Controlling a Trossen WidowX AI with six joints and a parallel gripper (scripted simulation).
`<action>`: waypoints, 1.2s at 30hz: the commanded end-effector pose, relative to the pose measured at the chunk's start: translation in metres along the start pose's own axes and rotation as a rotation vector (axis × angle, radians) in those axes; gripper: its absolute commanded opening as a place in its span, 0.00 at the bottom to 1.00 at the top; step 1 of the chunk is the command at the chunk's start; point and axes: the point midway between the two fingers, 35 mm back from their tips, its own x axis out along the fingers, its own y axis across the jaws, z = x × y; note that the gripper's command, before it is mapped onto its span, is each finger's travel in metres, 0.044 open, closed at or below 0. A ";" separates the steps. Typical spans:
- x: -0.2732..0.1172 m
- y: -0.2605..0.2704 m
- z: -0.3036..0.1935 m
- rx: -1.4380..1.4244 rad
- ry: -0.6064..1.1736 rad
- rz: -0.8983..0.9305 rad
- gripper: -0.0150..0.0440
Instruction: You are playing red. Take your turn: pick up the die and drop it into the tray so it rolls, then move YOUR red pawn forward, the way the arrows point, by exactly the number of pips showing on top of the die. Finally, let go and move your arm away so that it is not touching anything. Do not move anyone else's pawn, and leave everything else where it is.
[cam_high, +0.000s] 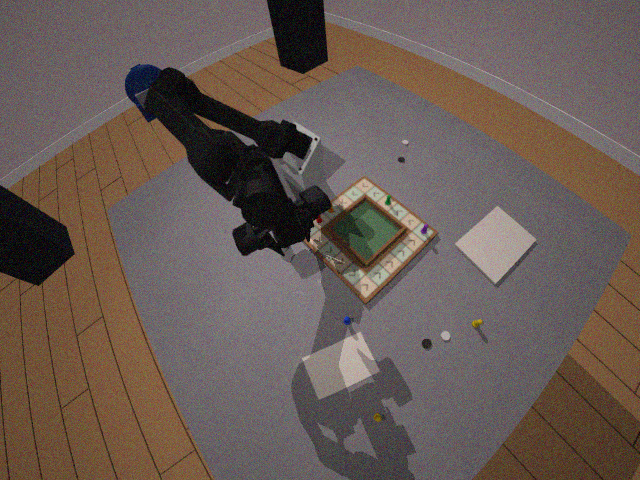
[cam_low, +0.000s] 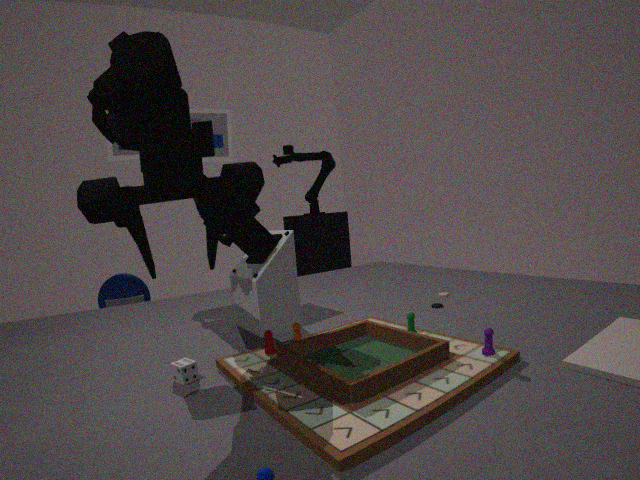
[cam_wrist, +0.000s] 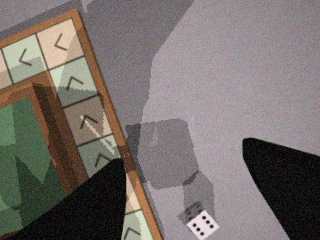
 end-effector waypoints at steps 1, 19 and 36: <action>0.030 -0.011 -0.068 -0.331 0.166 -0.005 0.72; 0.063 -0.018 -0.121 -0.554 0.307 0.040 0.72; 0.090 -0.019 -0.129 -0.554 0.307 0.040 0.72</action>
